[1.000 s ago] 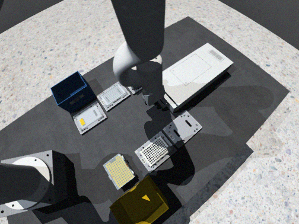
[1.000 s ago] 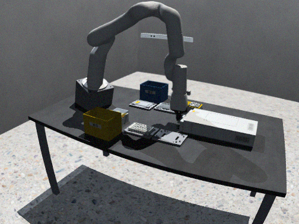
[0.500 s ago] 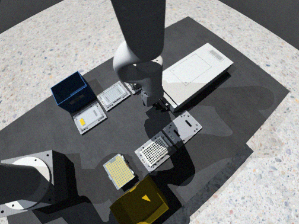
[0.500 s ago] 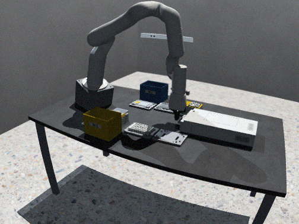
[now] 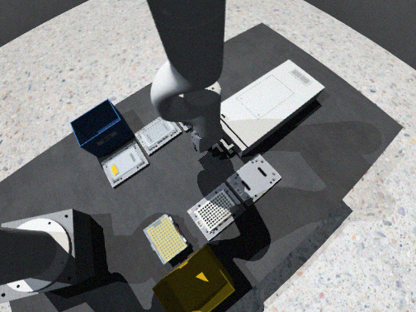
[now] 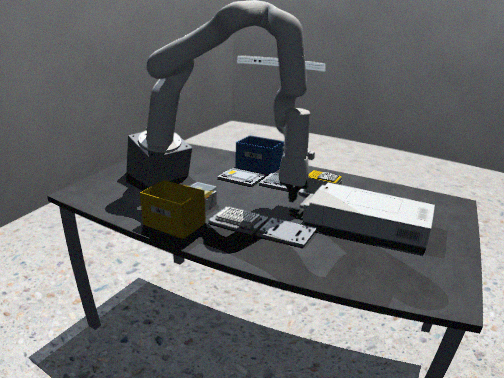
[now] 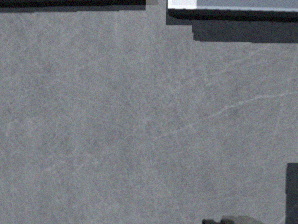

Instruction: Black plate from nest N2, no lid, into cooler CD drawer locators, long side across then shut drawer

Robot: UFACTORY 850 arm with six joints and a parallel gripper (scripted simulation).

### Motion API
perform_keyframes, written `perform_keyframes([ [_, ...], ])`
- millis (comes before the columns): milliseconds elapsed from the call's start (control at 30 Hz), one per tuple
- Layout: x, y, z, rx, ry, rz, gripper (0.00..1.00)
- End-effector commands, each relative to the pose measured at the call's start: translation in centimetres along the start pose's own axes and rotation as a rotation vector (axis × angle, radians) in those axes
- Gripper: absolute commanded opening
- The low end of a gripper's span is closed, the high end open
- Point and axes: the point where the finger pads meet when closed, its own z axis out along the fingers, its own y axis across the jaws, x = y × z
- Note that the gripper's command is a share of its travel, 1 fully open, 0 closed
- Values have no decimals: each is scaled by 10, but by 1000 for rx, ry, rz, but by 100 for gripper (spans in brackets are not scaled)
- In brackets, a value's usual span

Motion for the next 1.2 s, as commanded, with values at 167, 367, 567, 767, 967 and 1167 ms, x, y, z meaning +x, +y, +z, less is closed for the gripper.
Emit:
perform_keyframes([
  [167, 0, -15, 0, -7, -4, 0, 0],
  [367, 0, -19, 0, -7, -4, 0, 0],
  [567, 0, -19, 0, -7, -4, 0, 0],
  [767, 0, -19, -5, -7, -4, 0, 0],
  [967, 0, -19, -12, -7, -4, 0, 0],
  [1167, 0, -19, -22, -7, -4, 0, 0],
])
